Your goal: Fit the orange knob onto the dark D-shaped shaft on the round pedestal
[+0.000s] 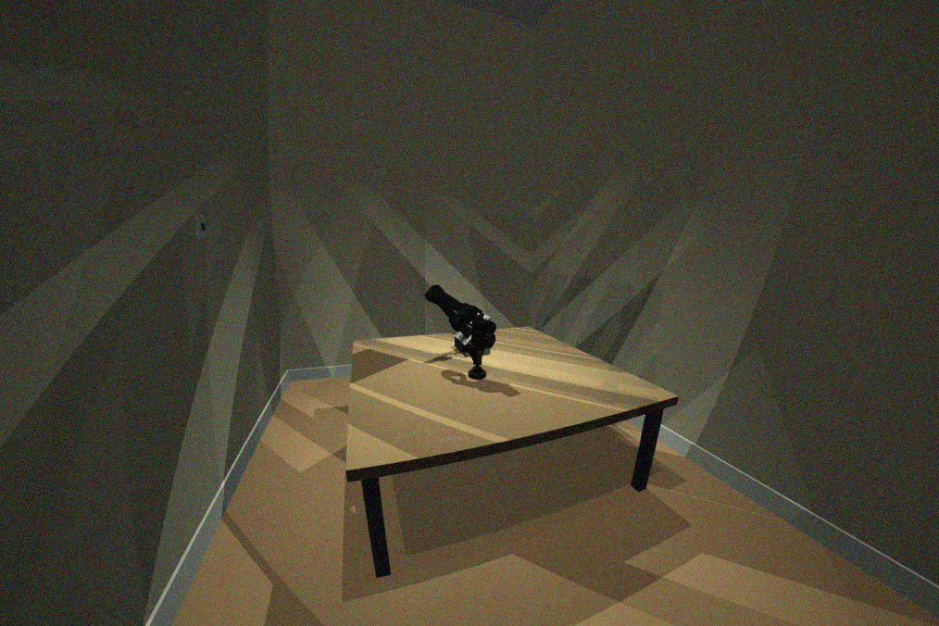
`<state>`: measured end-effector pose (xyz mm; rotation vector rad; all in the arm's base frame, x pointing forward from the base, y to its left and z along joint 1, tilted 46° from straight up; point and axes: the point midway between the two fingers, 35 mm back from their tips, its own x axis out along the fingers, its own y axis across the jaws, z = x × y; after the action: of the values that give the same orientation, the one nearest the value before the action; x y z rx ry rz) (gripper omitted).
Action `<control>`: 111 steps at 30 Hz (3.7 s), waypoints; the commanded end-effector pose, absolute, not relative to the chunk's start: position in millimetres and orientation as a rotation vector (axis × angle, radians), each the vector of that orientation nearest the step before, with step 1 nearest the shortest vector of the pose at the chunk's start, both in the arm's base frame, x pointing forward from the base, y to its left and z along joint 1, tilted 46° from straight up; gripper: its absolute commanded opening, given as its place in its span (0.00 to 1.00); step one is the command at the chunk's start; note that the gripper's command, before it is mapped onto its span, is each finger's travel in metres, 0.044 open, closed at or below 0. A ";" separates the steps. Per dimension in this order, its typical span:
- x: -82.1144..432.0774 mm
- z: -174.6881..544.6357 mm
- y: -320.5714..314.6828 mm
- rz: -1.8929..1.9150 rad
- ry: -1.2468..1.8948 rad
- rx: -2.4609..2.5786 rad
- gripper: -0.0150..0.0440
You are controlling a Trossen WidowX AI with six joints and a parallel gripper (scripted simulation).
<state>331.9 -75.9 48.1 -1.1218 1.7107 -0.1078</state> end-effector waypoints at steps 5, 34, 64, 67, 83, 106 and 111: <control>331.9 47.1 -75.9 -0.103 1.710 -1.125 0.25; 331.3 47.5 -75.2 0.078 1.751 -1.278 0.25; 332.8 48.4 -73.0 0.268 1.778 -1.427 0.25; 332.0 47.2 -73.5 0.268 1.778 -1.427 0.25; 332.3 48.1 -76.7 0.267 1.779 -1.427 0.25; 332.3 50.1 -72.1 0.384 1.788 -1.513 0.25; 333.2 48.7 -73.5 0.465 1.792 -1.572 0.25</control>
<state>332.4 -73.6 49.8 -1.5347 1.7914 0.4099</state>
